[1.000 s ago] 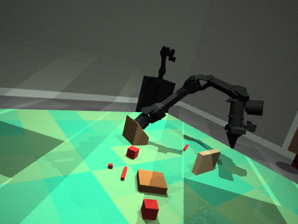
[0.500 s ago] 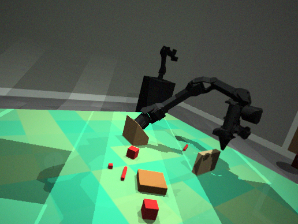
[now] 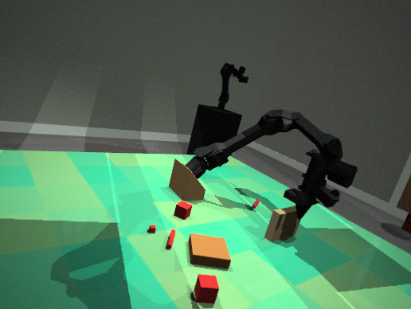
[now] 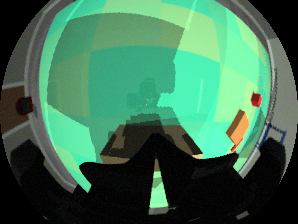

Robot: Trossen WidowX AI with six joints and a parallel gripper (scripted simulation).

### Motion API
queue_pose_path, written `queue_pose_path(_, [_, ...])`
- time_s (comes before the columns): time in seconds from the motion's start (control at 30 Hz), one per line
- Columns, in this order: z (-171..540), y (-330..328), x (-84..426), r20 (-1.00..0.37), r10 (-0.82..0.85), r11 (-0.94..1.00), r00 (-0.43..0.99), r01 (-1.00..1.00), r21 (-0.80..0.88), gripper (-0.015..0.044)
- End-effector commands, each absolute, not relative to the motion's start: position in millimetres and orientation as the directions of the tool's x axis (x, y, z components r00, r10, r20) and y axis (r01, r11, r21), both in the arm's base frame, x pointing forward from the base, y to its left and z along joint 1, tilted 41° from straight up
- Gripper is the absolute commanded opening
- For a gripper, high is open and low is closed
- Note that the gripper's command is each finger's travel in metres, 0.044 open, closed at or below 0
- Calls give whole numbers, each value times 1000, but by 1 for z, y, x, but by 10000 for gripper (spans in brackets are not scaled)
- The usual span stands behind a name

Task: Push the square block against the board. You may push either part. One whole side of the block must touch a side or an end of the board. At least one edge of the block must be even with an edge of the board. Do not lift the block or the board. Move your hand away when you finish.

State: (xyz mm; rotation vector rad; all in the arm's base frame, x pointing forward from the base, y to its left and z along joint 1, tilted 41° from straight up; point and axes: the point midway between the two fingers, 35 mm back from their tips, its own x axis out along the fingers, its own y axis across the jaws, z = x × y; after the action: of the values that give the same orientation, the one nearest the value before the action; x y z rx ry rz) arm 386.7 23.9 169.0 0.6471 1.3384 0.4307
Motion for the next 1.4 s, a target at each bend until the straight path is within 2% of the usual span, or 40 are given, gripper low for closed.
queue_pose_path(0.0, [161,31,388,-748,633,751,199,78,656,0])
queue_pose_path(1.37, [159,39,350,-748,633,751,198,79,656,0])
